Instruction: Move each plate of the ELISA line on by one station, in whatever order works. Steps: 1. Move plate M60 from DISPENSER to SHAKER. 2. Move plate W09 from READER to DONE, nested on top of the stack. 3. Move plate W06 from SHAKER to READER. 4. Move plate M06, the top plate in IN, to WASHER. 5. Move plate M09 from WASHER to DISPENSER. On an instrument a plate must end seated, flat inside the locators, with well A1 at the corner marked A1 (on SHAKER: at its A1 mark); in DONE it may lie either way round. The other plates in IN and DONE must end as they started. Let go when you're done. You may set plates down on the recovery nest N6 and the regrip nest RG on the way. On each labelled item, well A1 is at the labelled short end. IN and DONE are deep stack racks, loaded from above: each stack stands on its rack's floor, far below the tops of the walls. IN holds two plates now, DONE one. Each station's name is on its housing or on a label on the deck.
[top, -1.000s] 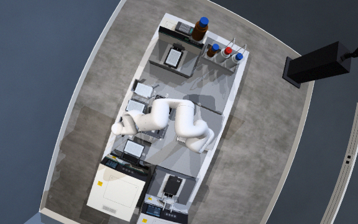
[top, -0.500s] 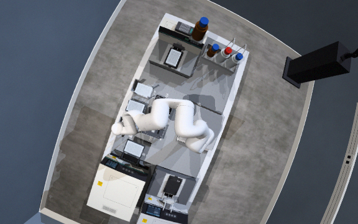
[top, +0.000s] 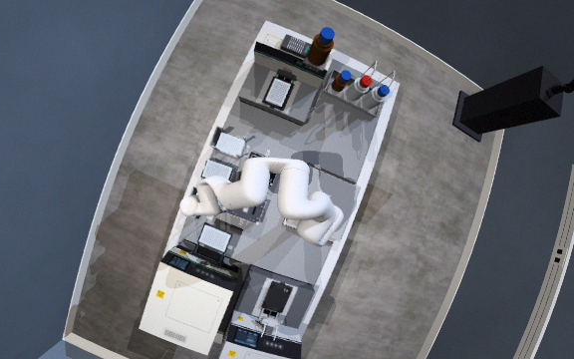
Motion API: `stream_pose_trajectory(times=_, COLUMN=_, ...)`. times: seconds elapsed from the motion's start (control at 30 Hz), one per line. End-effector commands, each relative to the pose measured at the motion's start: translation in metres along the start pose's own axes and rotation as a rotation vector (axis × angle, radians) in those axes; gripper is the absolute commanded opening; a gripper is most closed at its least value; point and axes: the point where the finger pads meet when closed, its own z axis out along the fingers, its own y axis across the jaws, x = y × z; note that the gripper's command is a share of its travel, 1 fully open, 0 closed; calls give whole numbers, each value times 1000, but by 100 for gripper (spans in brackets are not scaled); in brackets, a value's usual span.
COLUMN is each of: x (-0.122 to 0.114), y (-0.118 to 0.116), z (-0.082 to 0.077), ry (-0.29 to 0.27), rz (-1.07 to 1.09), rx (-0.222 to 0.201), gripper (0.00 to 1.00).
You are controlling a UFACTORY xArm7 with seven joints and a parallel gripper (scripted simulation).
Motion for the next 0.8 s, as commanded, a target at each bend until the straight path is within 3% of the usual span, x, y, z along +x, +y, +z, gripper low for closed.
stream_pose_trajectory(times=0.0, x=-2, y=1, z=2, ry=-5, rz=0, rx=-1, gripper=100)
stream_pose_trajectory(times=0.77, x=-2, y=1, z=5, ry=-5, rz=0, rx=-1, gripper=100)
